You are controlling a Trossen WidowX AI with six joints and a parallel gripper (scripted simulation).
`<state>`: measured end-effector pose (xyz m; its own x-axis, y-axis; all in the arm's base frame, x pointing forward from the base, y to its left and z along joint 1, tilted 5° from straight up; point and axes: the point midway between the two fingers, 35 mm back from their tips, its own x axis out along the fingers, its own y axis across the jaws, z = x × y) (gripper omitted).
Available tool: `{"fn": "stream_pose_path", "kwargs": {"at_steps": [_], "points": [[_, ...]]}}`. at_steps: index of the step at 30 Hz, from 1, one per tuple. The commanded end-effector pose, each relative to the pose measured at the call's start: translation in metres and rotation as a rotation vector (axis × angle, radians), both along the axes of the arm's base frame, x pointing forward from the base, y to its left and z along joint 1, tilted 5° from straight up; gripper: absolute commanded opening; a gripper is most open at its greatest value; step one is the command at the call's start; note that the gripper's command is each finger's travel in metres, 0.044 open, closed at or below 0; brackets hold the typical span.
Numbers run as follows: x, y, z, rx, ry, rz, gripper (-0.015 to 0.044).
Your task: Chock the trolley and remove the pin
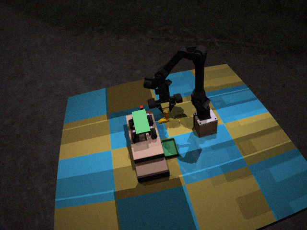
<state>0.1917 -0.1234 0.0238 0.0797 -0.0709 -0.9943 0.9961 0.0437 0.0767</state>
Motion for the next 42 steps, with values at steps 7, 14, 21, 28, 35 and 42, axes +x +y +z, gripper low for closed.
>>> {"fn": "stream_pose_path", "kwargs": {"at_steps": [7,14,21,28,35,42], "points": [[0.000,0.001,-0.012,0.006,0.002,-0.001,0.0190],[0.001,0.000,-0.020,0.006,0.002,-0.001,0.0190],[0.002,-0.001,-0.031,0.006,0.002,-0.001,0.0190],[0.002,-0.002,-0.034,0.002,0.002,-0.002,0.0164],[0.002,-0.002,-0.034,0.002,0.002,-0.002,0.0039],[0.002,-0.001,-0.028,0.003,0.002,-0.002,0.0000]]}}
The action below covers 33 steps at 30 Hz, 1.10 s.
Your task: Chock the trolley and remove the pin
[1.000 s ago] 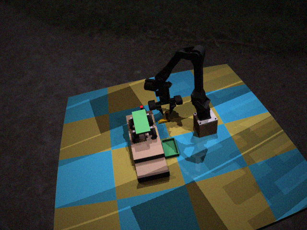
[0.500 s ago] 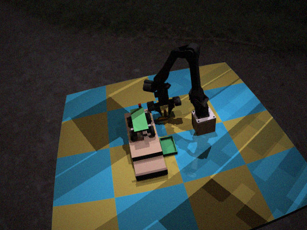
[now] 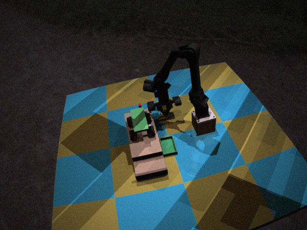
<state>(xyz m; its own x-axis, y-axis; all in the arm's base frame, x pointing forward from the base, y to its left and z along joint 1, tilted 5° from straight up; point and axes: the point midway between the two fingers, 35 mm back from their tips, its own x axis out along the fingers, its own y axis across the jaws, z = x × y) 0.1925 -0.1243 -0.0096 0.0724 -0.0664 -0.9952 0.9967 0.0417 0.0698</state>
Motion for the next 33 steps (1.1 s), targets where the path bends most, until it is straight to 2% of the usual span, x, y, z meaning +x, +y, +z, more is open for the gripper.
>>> {"fn": "stream_pose_path", "kwargs": {"at_steps": [1,33], "points": [[0.000,0.000,0.009,-0.001,-0.005,0.000,0.0000],[-0.012,0.008,0.113,0.001,-0.006,0.000,0.0000]]}}
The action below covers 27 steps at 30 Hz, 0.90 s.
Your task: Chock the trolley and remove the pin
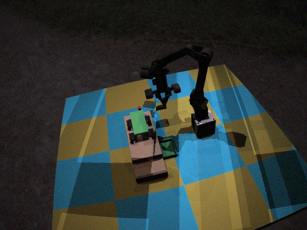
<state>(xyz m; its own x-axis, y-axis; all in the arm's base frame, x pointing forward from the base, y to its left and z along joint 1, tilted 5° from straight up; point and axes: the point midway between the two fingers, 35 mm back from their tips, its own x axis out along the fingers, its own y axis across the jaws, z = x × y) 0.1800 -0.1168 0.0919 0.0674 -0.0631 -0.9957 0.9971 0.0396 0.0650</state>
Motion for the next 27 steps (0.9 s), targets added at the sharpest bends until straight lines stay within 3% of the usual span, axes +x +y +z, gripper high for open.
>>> {"fn": "stream_pose_path", "kwargs": {"at_steps": [1,17,27], "points": [[0.001,0.001,0.015,-0.002,-0.011,0.002,0.0000],[0.002,0.002,0.045,-0.002,-0.011,0.008,0.0000],[0.002,0.002,0.045,-0.026,0.010,0.319,0.0000]]}}
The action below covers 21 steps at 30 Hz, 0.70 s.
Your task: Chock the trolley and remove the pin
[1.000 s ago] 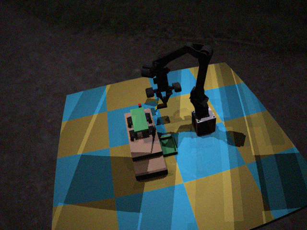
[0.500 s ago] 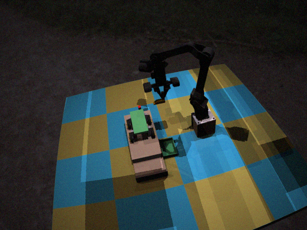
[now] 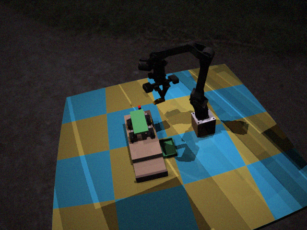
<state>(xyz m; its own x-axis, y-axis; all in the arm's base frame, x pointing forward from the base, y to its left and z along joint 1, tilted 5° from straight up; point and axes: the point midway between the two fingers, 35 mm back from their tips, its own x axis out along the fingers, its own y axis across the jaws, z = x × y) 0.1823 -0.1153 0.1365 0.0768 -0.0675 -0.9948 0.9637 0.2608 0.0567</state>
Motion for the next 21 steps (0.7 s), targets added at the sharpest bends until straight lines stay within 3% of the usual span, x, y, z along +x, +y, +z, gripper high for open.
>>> {"fn": "stream_pose_path", "kwargs": {"at_steps": [1,21], "points": [[0.0000,0.0005,0.0005,-0.009,0.007,0.131,0.0000],[0.0000,0.0005,0.0005,-0.063,0.053,0.814,0.0000]]}}
